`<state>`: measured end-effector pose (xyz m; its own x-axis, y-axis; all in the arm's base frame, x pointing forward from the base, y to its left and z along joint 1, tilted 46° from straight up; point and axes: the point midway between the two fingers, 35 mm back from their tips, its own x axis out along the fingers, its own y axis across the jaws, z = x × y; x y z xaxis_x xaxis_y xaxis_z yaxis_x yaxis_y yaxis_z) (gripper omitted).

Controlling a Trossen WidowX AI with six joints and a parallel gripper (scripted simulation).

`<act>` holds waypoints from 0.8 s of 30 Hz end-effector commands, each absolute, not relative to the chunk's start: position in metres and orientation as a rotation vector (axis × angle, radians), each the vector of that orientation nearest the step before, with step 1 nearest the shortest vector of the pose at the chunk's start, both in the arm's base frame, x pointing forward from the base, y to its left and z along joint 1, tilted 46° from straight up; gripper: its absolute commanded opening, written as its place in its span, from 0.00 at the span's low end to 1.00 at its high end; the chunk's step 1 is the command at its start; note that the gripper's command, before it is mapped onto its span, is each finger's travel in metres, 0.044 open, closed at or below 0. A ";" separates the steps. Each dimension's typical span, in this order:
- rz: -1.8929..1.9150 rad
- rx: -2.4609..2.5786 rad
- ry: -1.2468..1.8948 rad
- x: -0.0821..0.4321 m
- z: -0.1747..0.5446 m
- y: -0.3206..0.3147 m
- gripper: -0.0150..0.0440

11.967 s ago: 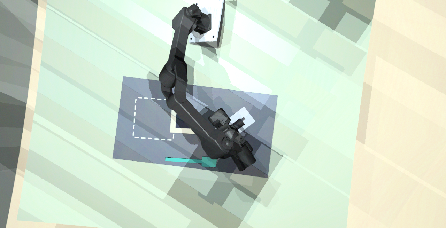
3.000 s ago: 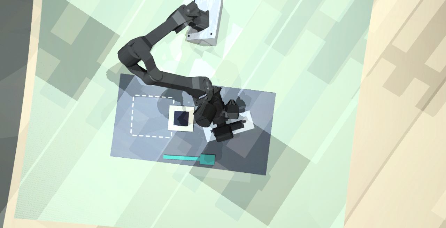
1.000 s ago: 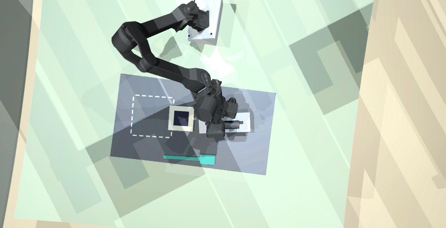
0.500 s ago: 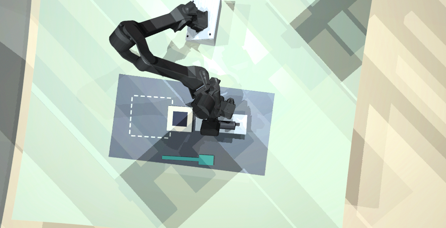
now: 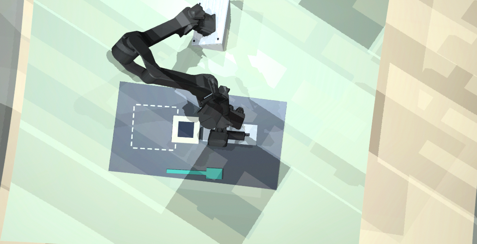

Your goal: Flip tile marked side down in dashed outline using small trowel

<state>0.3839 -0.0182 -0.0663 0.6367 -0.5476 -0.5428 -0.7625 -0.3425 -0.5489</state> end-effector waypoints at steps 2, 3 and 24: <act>0.332 -2.043 0.998 0.385 -0.070 -0.020 0.25; 0.332 -2.044 0.998 0.385 -0.071 -0.021 0.25; 0.333 -2.044 1.000 0.382 -0.060 -0.042 0.25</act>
